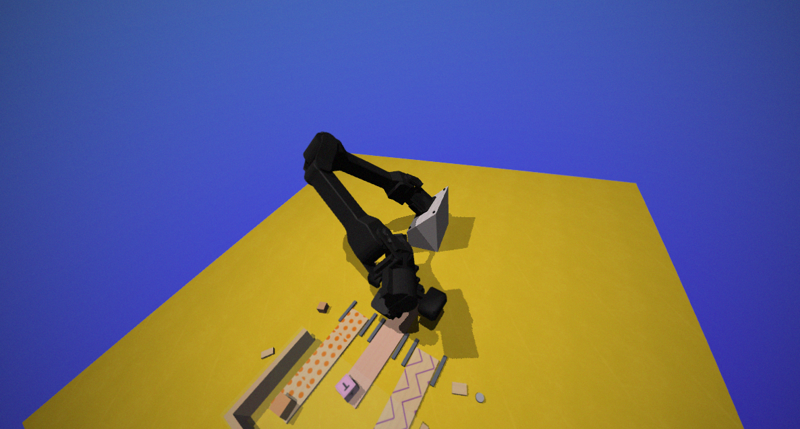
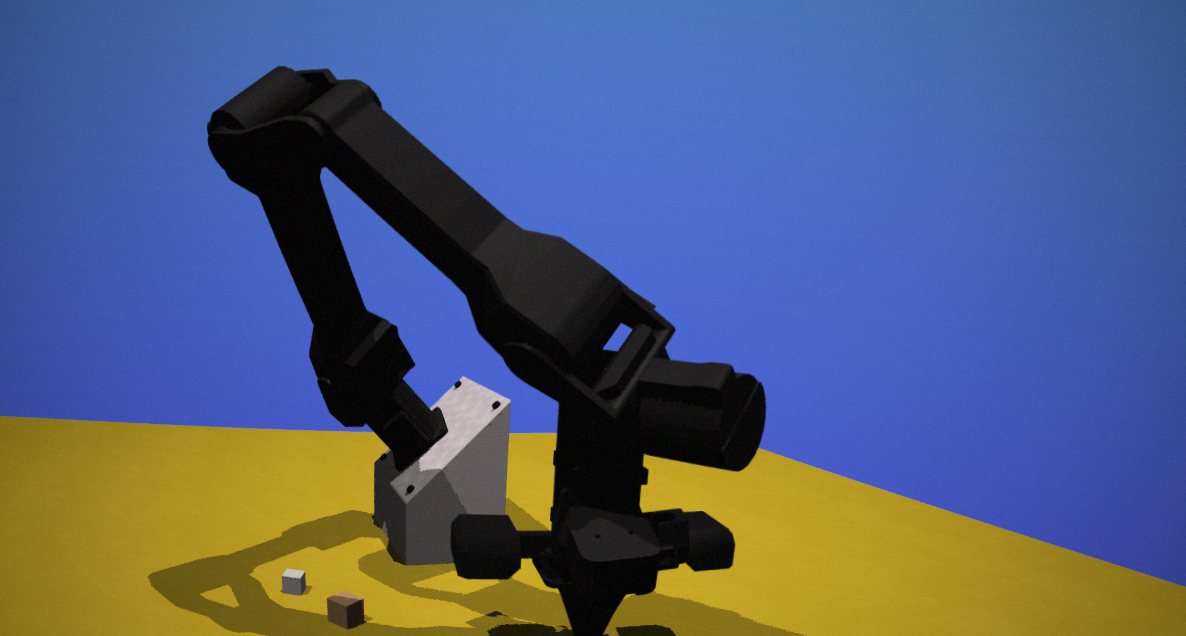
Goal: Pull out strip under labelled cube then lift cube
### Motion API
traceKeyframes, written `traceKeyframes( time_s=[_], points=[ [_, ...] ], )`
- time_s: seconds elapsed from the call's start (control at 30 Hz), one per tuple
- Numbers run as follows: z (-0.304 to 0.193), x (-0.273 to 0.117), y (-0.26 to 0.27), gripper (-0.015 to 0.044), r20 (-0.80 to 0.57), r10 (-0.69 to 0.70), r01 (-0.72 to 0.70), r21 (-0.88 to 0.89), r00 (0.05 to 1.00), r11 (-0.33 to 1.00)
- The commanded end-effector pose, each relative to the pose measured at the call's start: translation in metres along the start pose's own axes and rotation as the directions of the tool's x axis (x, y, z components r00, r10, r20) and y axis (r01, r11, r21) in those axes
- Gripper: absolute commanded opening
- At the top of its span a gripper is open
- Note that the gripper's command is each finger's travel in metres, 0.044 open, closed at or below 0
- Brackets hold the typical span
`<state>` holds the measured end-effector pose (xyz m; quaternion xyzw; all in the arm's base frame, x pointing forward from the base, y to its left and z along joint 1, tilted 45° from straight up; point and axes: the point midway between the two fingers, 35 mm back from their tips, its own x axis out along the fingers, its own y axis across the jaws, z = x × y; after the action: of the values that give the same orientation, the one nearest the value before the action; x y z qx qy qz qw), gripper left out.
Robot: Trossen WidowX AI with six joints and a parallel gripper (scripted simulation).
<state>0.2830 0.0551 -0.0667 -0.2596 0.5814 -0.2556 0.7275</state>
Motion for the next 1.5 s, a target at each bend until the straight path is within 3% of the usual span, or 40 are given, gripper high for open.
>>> traceKeyframes(
  time_s=[0.0,1.47],
  points=[
    [-0.014,0.004,-0.001,0.0000,-0.022,-0.004,0.003,-0.007,1.000,1.000],
    [-0.080,0.003,-0.003,0.0000,-0.024,-0.003,0.003,-0.009,1.000,1.000]
  ],
)
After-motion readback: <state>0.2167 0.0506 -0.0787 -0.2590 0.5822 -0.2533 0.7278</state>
